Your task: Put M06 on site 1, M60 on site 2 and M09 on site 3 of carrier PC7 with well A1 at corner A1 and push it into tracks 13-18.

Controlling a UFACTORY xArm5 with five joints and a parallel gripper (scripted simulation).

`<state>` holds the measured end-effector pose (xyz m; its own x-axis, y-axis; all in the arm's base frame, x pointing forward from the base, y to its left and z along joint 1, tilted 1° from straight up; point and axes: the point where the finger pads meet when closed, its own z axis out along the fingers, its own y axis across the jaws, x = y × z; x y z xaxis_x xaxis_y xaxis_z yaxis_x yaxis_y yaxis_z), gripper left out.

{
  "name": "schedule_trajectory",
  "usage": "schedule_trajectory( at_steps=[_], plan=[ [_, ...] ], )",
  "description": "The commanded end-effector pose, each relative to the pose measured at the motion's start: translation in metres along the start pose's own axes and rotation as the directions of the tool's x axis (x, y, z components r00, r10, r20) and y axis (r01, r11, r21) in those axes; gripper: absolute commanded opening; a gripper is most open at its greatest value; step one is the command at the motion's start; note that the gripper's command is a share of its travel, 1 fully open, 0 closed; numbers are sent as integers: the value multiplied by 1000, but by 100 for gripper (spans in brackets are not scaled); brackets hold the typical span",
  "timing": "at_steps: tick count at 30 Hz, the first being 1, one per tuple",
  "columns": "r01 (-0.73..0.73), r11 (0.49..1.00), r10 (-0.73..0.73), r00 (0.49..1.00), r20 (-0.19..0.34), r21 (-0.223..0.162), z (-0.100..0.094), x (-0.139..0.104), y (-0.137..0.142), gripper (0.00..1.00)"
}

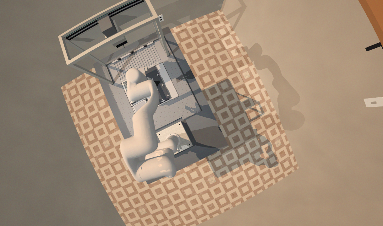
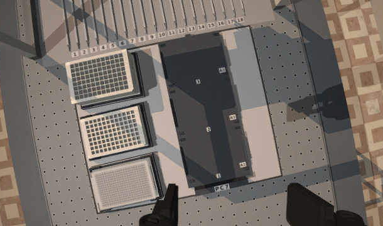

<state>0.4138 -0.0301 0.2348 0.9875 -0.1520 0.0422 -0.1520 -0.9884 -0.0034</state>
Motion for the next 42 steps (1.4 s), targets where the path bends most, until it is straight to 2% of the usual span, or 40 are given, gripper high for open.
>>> schedule_trajectory(
  at_steps=[1,7,15,17,18,25,32,34,42],
  plan=[
    [44,999,-44,999,2,1,-1,1,-7,100],
    [241,970,-241,970,3,3,10,17,-30,100],
    [488,873,-488,873,3,7,24,39,-61,100],
    [488,873,-488,873,3,7,24,39,-61,100],
    [517,856,-517,856,3,7,26,41,-65,100],
    [701,713,-701,713,2,10,38,60,-92,100],
    [847,532,-847,532,1,13,51,78,-119,100],
    [847,532,-847,532,1,13,51,78,-119,100],
    [957,290,-957,290,-2,16,65,99,-150,100]
  ],
)
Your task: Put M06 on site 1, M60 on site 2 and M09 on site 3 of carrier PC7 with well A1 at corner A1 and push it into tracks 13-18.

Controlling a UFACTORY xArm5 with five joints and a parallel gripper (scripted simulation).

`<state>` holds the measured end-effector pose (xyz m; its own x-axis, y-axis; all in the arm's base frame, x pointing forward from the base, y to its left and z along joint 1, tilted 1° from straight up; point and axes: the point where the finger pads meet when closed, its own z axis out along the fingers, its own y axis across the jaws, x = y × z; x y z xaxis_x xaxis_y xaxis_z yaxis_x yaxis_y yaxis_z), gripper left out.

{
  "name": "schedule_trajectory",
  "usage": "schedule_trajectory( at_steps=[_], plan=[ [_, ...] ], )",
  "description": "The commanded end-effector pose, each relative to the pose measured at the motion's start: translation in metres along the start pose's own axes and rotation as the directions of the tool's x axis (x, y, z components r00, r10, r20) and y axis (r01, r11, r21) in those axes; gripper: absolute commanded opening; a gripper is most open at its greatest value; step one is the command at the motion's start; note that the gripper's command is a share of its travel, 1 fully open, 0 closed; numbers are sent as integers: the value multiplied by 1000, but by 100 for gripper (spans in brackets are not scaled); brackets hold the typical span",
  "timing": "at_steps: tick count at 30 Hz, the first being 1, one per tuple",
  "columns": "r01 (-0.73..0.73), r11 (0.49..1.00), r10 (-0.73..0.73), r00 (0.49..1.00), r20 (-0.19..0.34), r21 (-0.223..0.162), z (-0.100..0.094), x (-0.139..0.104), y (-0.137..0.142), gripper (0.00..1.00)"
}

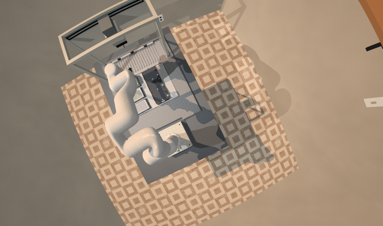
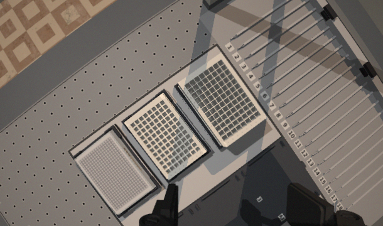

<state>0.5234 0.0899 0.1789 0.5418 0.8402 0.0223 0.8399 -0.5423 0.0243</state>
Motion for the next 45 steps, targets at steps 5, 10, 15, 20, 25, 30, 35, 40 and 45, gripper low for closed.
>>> schedule_trajectory(
  at_steps=[5,10,15,20,25,30,35,40,45],
  plan=[
    [289,957,-289,957,1,6,14,41,9,100],
    [383,924,-383,924,2,6,19,55,12,100],
    [531,847,-531,847,2,8,28,78,16,100],
    [590,808,-590,808,2,9,33,91,19,100],
    [590,808,-590,808,2,9,33,91,19,100],
    [590,808,-590,808,2,9,33,91,19,100],
    [590,808,-590,808,2,9,33,91,19,100],
    [590,808,-590,808,2,9,42,91,19,100],
    [590,808,-590,808,2,9,47,91,19,100]
  ],
)
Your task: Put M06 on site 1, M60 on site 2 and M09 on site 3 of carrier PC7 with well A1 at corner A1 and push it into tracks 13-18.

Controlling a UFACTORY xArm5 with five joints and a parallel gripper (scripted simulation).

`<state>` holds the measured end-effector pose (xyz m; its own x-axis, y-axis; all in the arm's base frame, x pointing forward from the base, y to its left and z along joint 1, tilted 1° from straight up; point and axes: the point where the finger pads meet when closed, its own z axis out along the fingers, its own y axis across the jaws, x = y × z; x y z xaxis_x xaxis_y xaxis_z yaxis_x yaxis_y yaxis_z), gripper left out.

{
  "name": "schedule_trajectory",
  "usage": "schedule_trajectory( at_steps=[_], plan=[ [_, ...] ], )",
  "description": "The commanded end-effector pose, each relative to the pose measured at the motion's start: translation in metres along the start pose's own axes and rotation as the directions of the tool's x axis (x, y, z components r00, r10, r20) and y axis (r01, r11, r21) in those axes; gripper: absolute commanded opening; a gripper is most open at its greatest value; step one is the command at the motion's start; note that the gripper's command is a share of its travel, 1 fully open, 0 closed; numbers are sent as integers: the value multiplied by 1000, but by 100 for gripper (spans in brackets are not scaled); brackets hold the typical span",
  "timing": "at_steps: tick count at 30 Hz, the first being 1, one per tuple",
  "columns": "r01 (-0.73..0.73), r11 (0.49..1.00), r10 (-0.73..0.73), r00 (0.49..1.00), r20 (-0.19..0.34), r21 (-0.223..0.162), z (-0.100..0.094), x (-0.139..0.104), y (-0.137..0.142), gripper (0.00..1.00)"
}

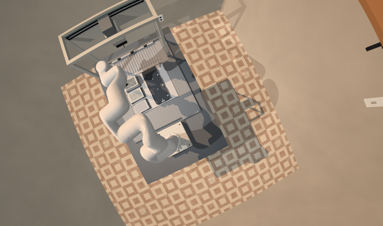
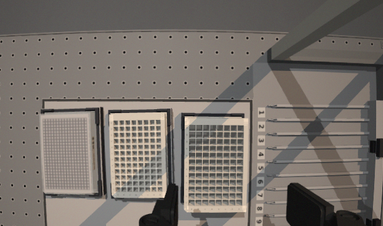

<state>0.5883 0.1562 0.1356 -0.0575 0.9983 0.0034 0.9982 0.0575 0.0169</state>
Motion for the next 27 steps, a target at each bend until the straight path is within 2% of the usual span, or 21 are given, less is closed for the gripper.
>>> schedule_trajectory(
  at_steps=[1,27],
  plan=[
    [0,1000,0,1000,1,-7,3,0,2,100],
    [0,1000,0,1000,1,-7,43,0,2,100]
  ],
)
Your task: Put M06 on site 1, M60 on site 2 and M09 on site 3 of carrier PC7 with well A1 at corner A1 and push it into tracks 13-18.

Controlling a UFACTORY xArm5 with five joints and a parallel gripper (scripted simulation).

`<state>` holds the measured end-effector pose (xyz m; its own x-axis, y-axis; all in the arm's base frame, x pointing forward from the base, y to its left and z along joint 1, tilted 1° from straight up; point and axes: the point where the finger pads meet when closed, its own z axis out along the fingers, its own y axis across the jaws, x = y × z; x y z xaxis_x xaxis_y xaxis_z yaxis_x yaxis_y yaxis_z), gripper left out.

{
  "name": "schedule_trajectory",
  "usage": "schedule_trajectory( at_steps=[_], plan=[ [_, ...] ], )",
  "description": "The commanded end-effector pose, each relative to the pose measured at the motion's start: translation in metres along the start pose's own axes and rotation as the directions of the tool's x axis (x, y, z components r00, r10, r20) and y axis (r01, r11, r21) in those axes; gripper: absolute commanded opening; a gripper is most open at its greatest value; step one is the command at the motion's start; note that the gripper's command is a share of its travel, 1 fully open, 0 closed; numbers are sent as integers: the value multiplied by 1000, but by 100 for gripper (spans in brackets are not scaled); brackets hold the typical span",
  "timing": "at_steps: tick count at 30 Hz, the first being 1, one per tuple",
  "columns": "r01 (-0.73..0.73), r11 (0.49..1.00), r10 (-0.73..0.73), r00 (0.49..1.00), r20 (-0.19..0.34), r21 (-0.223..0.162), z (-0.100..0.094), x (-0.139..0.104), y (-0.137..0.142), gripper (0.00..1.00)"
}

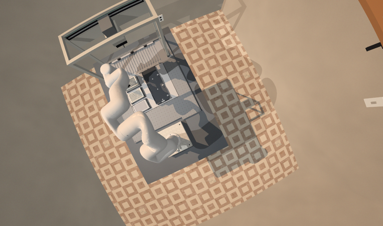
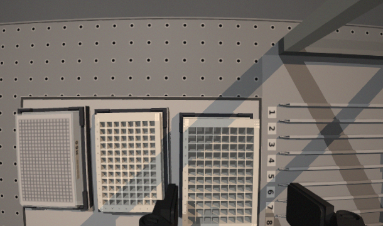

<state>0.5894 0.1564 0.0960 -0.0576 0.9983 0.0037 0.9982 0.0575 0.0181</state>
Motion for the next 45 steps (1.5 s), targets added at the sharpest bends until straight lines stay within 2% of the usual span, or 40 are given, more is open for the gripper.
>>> schedule_trajectory(
  at_steps=[1,16,30,45],
  plan=[
    [0,1000,0,1000,2,-6,5,0,2,100],
    [0,1000,0,1000,2,-6,26,0,2,100],
    [0,1000,0,1000,2,-6,26,0,2,100],
    [0,1000,0,1000,2,-6,35,0,2,100]
  ],
)
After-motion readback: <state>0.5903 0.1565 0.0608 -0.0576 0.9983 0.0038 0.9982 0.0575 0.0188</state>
